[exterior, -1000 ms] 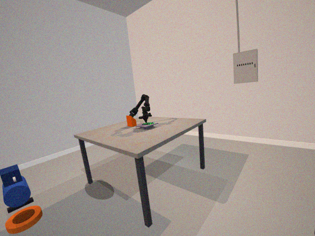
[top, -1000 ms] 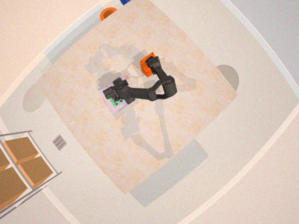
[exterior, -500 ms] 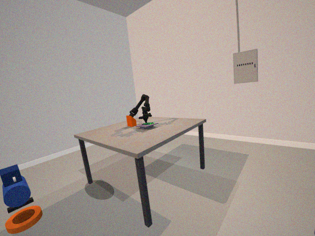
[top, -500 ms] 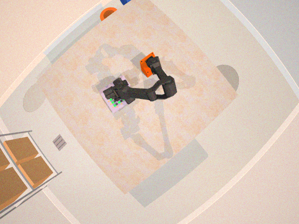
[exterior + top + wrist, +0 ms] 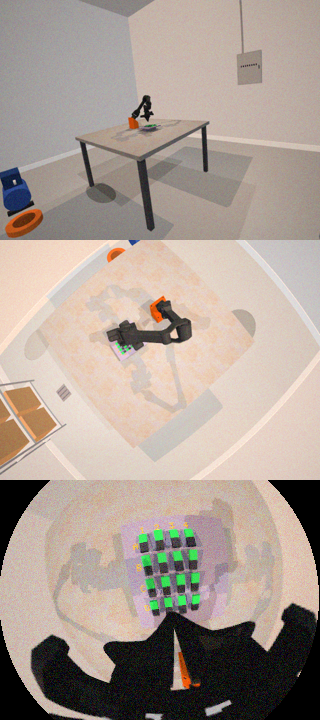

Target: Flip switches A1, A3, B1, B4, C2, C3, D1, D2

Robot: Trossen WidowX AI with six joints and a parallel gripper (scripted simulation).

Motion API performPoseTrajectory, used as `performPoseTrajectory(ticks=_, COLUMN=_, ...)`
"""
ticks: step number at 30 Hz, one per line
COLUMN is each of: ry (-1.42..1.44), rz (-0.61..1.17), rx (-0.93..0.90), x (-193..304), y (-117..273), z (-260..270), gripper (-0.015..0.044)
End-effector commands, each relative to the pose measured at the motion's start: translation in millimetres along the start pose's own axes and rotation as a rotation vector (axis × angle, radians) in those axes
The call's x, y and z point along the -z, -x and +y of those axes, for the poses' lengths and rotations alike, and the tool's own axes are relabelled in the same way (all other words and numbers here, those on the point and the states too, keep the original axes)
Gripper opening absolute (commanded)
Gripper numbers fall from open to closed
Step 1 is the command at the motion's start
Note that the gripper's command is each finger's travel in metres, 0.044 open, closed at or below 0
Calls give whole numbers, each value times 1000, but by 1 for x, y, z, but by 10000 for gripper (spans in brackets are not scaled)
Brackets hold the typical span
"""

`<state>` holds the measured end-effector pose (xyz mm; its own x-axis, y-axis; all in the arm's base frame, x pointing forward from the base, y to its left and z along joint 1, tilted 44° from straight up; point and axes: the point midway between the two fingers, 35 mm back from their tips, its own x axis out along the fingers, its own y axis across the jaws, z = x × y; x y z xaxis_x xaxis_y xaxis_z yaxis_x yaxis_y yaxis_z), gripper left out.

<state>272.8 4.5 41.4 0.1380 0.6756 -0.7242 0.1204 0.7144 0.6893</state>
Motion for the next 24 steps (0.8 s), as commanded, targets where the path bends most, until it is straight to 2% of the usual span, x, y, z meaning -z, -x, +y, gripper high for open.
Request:
performPoseTrajectory(ticks=1, ry=9, rz=-6, rx=3, x=1, y=17, z=2, gripper=0)
performPoseTrajectory(ticks=5, ry=9, rz=-6, rx=4, x=-6, y=18, z=0, gripper=0)
performPoseTrajectory(ticks=10, ry=11, rz=-9, rx=4, x=-48, y=25, z=-10, gripper=0)
performPoseTrajectory(ticks=24, ry=11, rz=-9, rx=5, x=-50, y=25, z=-11, gripper=0)
